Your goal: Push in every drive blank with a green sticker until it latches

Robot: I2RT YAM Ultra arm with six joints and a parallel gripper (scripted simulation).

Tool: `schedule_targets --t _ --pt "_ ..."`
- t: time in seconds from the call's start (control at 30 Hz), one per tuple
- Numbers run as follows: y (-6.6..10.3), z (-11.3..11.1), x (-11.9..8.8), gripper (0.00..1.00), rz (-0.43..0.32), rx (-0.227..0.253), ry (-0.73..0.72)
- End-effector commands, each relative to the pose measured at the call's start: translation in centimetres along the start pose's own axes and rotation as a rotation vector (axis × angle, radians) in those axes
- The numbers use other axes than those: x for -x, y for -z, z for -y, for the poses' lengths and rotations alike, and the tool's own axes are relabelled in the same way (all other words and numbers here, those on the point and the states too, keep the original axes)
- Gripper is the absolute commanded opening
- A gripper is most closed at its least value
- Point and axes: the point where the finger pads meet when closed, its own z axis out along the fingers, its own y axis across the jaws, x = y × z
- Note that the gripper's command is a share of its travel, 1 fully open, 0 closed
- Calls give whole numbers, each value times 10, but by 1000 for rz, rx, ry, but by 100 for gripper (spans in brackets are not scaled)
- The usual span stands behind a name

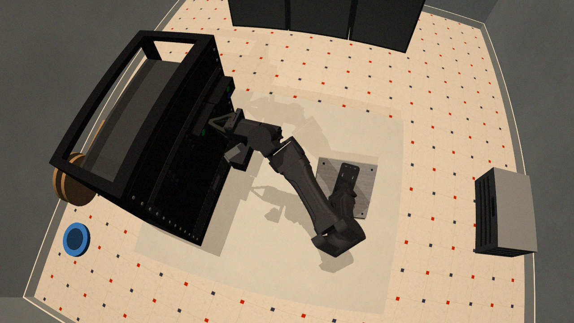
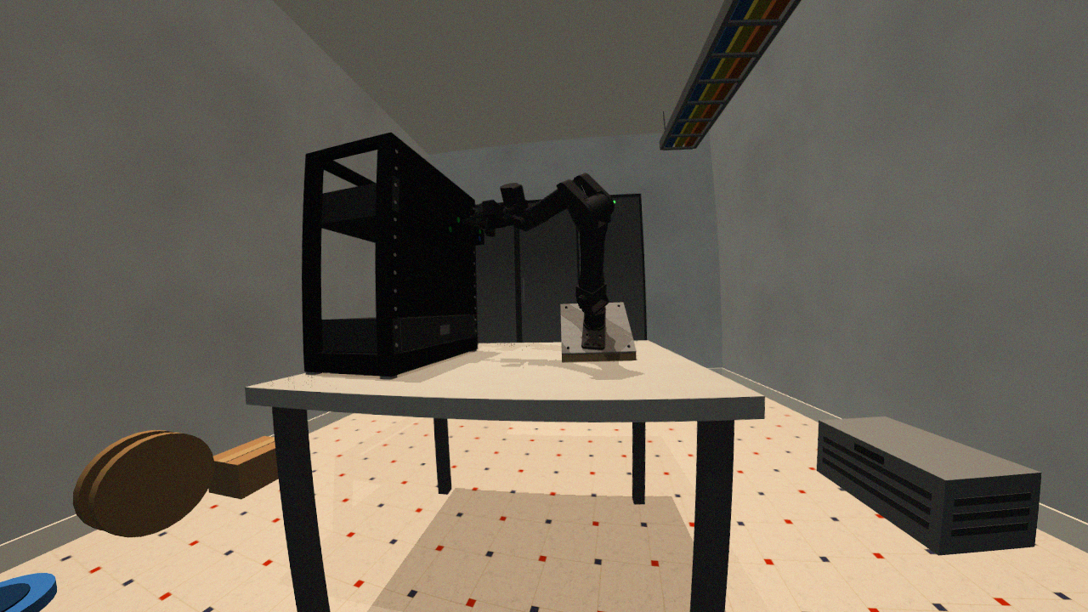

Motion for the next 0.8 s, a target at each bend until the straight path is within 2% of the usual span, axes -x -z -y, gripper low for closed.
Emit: schedule_targets --t 0.0,0.27,0.77 --pt "-10 13 6 0 2 -29 7" --pt "-20 14 9 0 2 -29 6" --pt "-20 14 9 0 5 -32 9"
